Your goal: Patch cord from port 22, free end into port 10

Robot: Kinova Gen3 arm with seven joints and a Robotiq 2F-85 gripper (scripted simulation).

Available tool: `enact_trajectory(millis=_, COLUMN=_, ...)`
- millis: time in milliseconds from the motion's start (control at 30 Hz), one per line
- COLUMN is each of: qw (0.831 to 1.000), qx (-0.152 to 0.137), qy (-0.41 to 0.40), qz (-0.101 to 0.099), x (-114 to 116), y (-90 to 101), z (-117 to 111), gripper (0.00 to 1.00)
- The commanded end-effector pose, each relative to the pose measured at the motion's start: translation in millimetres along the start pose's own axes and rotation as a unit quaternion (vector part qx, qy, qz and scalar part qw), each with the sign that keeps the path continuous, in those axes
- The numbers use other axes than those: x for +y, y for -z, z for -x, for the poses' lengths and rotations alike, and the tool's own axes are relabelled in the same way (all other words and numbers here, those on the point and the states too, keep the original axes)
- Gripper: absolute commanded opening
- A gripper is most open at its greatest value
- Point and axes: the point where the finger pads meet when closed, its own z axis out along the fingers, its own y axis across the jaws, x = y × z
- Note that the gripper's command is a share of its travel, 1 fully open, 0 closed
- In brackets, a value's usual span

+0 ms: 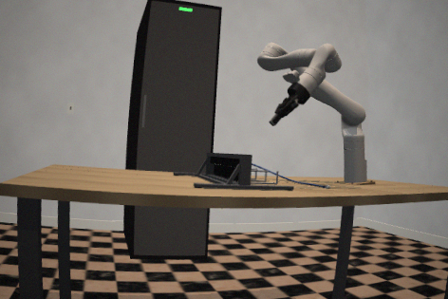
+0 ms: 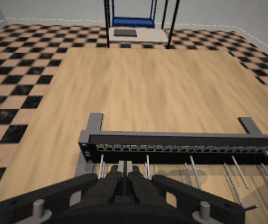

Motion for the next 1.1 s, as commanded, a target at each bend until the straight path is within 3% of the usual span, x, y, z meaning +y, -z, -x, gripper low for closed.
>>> enact_trajectory(millis=0, qw=1.000, qx=-0.003, qy=0.002, qz=-0.003, x=-3, y=-11.5, z=1, gripper=0.00)
enact_trajectory(millis=733, qw=1.000, qx=-0.002, qy=0.003, qz=-0.002, x=-3, y=-79.5, z=1, gripper=0.00)
enact_trajectory(millis=1067, qw=1.000, qx=-0.002, qy=0.003, qz=-0.002, x=-3, y=-94.5, z=0, gripper=0.00)
